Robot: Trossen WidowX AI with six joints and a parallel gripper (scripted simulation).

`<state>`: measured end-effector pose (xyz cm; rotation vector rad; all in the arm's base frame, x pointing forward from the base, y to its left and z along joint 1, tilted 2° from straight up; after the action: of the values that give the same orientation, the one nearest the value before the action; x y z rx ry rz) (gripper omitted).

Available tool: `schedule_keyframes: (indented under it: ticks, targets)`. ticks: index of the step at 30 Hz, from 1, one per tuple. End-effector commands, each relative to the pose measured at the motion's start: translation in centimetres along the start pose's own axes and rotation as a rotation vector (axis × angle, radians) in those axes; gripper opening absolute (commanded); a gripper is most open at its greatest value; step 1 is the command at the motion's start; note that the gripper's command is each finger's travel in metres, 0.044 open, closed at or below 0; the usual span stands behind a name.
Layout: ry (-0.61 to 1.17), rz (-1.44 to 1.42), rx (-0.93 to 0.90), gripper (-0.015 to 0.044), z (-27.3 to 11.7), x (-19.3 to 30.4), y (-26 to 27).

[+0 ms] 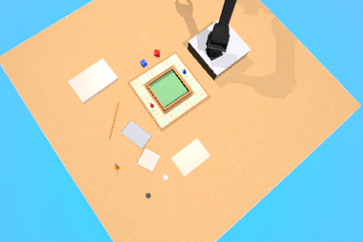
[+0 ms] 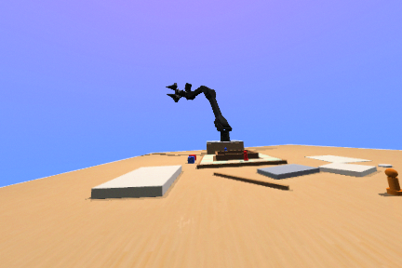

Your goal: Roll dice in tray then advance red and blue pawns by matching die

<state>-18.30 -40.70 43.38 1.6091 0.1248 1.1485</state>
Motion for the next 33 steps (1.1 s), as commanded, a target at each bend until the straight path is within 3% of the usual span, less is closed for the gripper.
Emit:
schedule_keyframes:
  ticks: [1, 5, 20, 27, 33]
  targets:
    - [-0.003, -0.004, -0.005, 0.0374, 0.0, 0.0, 0.0]
    - [-0.014, -0.047, -0.043, 0.0275, 3.0, -0.6, -1.1]
    - [-0.051, -0.213, 0.189, 0.0275, 20.2, 0.7, -16.9]
    - [-0.055, -0.369, 0.421, 0.0275, 24.2, 3.5, -26.6]
    - [-0.008, -0.556, 0.669, 0.0275, 25.1, 6.7, -35.4]
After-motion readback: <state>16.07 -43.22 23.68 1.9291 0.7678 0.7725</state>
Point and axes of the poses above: the point midway between the two fingers, 35 mm back from their tips, its own z axis out along the fingers, its own y axis across the jaws, x = y × z, the point moved 5 cm from there along -z, back along the fingers, and after that the axes turned 13 degrees about z, right-handed, at the moved point
